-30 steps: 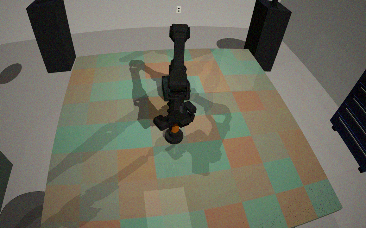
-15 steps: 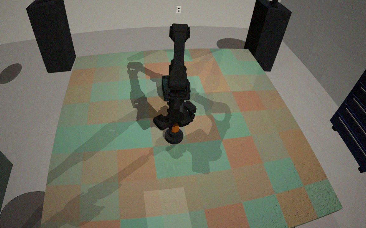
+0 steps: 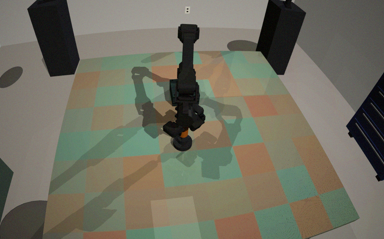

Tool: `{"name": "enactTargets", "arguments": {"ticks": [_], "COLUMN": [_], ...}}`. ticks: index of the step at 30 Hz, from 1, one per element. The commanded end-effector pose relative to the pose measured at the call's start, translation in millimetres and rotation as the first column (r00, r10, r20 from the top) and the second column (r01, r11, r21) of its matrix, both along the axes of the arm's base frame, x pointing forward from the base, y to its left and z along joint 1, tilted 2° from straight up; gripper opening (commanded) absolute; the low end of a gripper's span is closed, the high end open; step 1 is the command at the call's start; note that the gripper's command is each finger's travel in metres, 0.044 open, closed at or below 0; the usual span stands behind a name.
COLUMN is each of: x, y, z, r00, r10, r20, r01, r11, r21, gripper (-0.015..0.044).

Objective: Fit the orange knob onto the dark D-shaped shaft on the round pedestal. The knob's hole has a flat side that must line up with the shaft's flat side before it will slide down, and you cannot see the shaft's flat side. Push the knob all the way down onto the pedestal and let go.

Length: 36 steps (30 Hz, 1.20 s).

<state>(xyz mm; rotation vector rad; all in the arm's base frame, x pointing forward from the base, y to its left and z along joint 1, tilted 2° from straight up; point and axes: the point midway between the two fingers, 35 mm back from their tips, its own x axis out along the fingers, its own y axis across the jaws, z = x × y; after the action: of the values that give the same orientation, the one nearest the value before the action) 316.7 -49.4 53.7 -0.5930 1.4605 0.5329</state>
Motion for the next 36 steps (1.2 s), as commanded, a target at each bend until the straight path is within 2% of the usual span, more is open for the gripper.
{"name": "enactTargets", "arguments": {"ticks": [1, 36], "x": [0.7, 2.7], "y": [0.0, -0.3], "z": [2.2, -1.7], "r00": [1.000, 1.000], "r10": [0.007, 0.007], "r20": [0.007, 0.007], "r01": [-0.007, -0.007], "r11": [1.000, 1.000], "r21": [0.001, 0.001], "gripper": [0.0000, 0.0000]}}
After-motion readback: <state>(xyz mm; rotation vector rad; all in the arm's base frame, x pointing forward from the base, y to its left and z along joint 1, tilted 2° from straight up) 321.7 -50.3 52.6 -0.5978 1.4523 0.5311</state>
